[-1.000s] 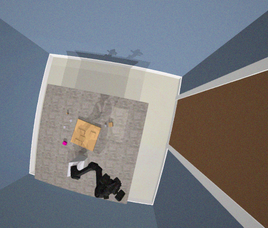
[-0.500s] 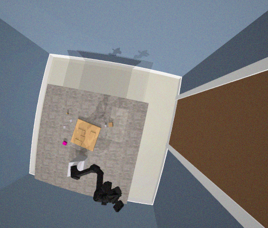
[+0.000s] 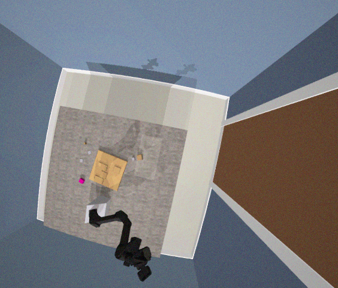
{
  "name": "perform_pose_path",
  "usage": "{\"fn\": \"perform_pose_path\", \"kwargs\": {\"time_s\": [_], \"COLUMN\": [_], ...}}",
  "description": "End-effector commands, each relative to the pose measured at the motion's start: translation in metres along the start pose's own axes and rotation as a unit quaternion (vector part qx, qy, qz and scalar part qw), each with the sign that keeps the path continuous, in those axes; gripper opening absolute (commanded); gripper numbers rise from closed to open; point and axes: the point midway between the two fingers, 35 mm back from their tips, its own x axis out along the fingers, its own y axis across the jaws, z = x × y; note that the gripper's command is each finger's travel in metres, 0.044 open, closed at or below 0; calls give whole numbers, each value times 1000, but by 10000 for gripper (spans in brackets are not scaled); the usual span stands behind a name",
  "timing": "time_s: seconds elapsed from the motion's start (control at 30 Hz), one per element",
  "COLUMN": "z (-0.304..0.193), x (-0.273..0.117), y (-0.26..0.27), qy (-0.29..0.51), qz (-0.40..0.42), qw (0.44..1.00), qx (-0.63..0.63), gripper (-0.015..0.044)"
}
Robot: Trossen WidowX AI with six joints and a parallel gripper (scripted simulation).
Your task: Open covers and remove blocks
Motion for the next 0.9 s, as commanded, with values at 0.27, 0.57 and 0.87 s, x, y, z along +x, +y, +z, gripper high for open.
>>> {"fn": "perform_pose_path", "kwargs": {"time_s": [0.27,0.57,0.87], "z": [-33,-59,-77], "x": [-12,-21,-27], "y": [26,39,44], "qy": [23,40,44], "qz": [34,54,66], "qw": [998,994,990], "qx": [-53,-88,-120], "gripper": [0,0,0]}}
